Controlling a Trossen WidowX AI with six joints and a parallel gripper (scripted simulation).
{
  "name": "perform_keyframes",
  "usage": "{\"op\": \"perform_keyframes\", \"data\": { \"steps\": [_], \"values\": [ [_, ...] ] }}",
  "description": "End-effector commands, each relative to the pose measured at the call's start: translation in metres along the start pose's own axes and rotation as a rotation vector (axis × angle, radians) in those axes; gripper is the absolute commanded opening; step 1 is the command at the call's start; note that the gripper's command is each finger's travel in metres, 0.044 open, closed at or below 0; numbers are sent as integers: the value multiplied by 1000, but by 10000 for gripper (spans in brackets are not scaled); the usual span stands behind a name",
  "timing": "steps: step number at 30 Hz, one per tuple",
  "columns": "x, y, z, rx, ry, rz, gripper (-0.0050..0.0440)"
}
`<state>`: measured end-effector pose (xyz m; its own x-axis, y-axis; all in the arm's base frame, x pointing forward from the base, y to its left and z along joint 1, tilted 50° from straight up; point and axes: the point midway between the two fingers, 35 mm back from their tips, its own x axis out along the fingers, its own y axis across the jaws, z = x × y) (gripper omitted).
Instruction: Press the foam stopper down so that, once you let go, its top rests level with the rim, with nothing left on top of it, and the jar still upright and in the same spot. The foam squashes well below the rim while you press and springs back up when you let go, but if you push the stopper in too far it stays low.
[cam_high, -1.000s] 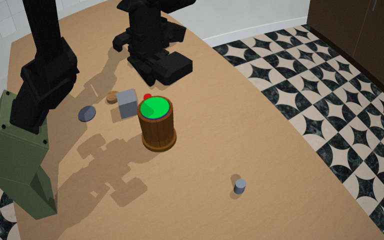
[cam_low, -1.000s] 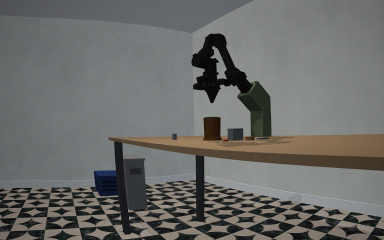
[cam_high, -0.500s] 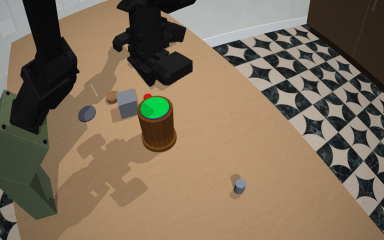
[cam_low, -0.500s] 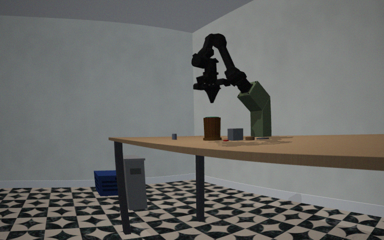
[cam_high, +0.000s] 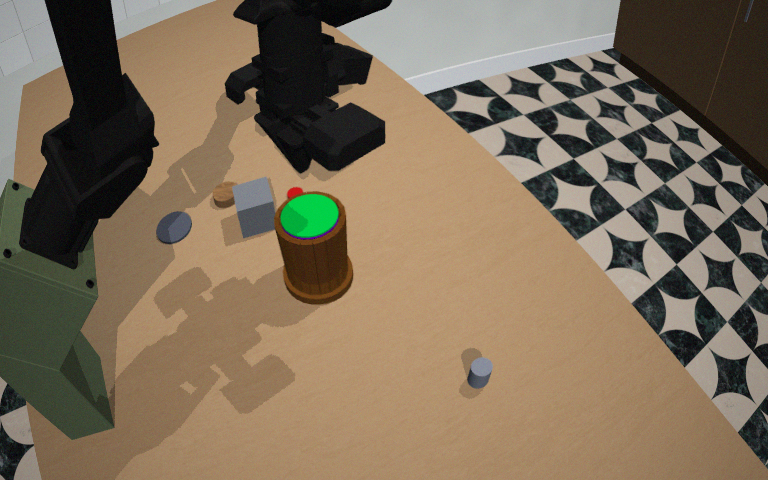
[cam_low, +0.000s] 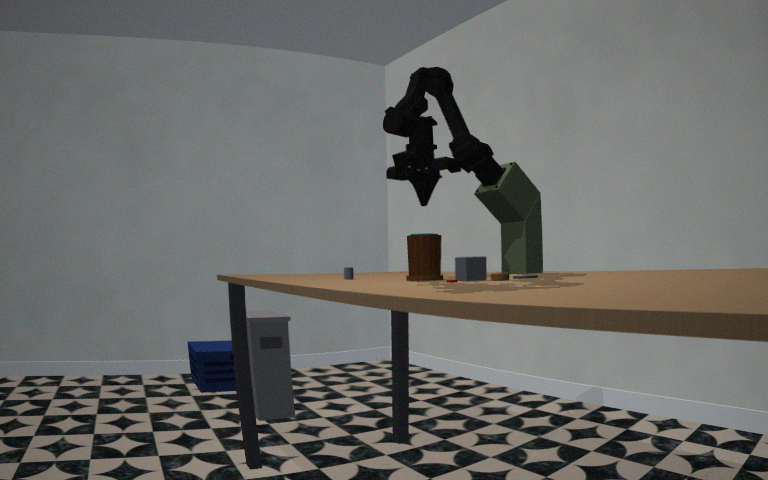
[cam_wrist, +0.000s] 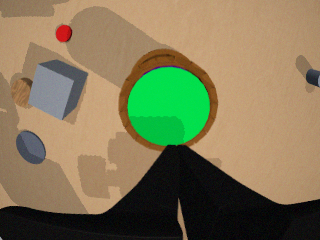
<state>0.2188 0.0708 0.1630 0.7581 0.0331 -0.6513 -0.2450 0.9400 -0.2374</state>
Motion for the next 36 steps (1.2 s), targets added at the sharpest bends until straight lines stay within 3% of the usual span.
{"op": "perform_keyframes", "data": {
  "steps": [1, 15, 18, 25, 36],
  "values": [
    [-3, -1, 4, 6, -16, 1, 0],
    [-5, -1, 4, 6, -16, 1, 0],
    [3, 0, 4, 5, -15, 2, 0],
    [43, -2, 5, 9, -19, -4, 0],
    [50, -2, 5, 9, -20, -4, 0]
  ]
}}
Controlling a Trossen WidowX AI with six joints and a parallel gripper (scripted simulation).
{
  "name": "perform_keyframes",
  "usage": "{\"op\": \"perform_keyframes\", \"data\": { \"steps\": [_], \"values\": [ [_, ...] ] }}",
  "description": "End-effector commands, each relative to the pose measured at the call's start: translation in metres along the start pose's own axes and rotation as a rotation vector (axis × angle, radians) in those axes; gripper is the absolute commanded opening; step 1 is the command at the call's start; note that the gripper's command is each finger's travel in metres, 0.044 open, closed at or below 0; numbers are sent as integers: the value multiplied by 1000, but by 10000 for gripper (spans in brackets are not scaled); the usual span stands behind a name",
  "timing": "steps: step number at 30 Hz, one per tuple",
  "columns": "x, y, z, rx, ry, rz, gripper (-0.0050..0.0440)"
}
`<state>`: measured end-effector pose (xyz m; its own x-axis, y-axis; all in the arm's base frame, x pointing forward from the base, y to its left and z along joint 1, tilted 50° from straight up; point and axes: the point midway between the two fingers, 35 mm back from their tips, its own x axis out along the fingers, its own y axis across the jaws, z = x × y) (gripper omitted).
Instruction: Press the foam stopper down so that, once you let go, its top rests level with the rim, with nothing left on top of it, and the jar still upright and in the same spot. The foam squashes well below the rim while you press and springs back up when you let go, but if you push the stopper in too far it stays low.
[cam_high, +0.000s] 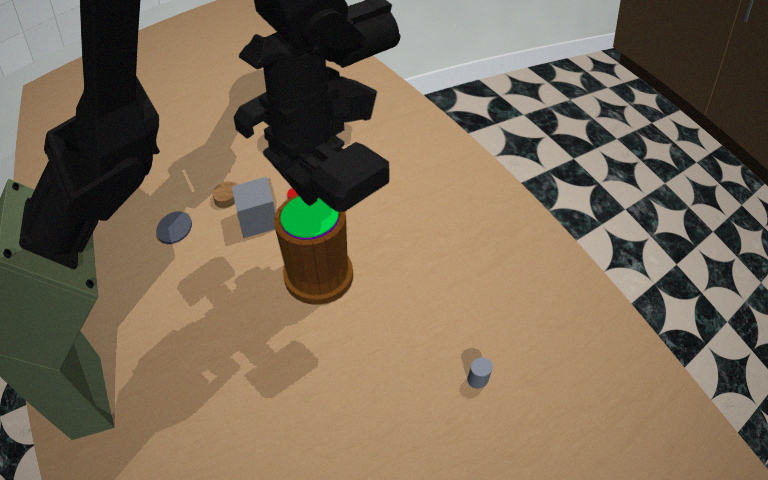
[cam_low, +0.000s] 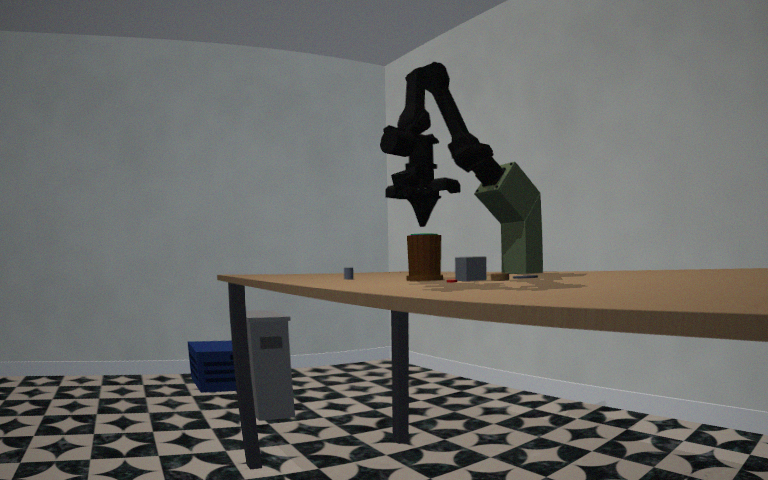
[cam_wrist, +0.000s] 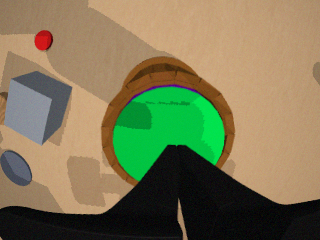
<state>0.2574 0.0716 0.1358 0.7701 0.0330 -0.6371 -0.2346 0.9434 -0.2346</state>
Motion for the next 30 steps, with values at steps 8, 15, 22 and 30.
{"op": "perform_keyframes", "data": {
  "steps": [8, 15, 22, 30],
  "values": [
    [13, 0, 1, -1, -2, 2, 0],
    [13, 0, 1, -1, -2, 2, 0],
    [13, 0, 1, -1, -1, 2, 0],
    [14, 0, 0, -1, -1, 2, 0]
  ]
}}
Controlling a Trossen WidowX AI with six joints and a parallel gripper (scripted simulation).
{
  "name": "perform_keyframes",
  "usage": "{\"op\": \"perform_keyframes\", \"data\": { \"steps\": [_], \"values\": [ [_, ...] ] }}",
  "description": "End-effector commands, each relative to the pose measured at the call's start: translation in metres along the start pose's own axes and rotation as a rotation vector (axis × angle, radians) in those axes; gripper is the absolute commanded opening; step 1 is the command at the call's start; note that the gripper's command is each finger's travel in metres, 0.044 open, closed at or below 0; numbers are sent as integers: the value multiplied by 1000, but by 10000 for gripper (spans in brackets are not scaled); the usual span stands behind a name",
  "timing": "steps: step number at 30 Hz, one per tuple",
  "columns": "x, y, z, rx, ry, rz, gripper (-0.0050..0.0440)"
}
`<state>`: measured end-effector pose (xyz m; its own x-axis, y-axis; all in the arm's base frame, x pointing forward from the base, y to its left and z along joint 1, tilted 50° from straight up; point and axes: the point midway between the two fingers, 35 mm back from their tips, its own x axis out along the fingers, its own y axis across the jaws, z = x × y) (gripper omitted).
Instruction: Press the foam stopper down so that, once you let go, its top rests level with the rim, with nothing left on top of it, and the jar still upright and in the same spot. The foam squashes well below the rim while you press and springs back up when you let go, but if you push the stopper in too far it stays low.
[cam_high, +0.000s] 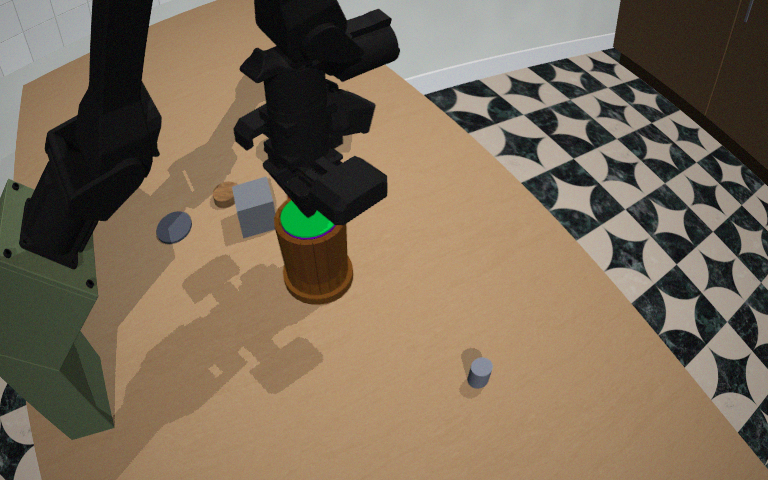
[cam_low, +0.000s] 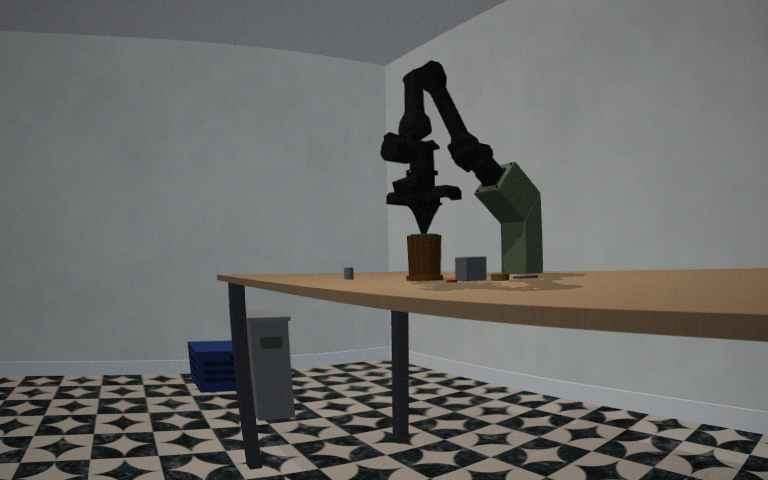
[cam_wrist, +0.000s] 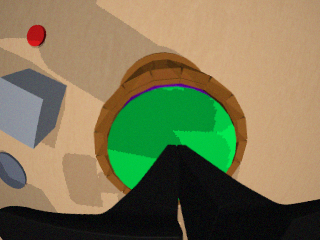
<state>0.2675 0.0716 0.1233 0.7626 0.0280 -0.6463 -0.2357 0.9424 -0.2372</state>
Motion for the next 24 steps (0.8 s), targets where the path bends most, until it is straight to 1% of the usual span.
{"op": "perform_keyframes", "data": {
  "steps": [1, 24],
  "values": [
    [-2, 0, 3, 2, -14, 2, 0],
    [0, 0, 0, 2, -14, 2, 0]
  ]
}}
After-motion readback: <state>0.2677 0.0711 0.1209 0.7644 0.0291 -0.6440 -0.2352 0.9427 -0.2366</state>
